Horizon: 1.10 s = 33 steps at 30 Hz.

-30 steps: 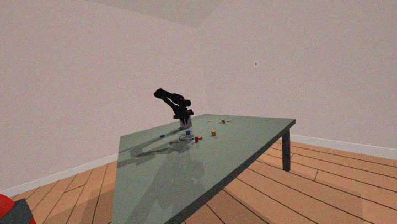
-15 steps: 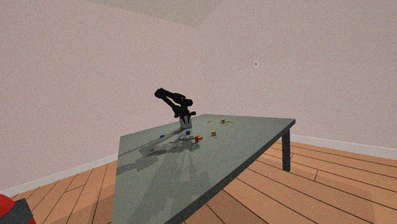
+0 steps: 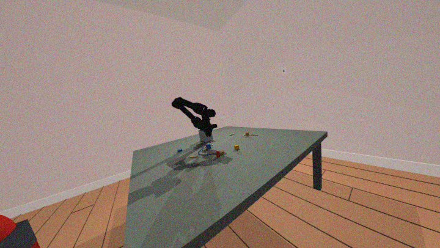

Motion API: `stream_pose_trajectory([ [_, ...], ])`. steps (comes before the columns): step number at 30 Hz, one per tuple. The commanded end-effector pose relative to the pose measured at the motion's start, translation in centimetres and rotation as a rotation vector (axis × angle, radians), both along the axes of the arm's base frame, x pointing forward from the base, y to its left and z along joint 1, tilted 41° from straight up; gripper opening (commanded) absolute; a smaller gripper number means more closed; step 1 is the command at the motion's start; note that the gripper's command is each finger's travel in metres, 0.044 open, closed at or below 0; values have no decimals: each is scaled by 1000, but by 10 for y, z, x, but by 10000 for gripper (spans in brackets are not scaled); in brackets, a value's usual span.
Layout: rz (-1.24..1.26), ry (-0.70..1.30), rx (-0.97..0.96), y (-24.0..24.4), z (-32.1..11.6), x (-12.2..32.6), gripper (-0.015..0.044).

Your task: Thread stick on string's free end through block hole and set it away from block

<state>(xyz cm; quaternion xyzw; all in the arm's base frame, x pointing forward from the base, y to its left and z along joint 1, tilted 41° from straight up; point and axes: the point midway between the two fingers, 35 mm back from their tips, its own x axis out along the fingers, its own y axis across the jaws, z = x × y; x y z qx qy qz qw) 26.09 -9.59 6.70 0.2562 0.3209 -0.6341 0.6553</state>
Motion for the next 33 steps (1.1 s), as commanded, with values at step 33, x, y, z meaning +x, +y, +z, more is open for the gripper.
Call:
stream_pose_trajectory([
  [33,-295,-241,8,-12,-35,4,122],
])
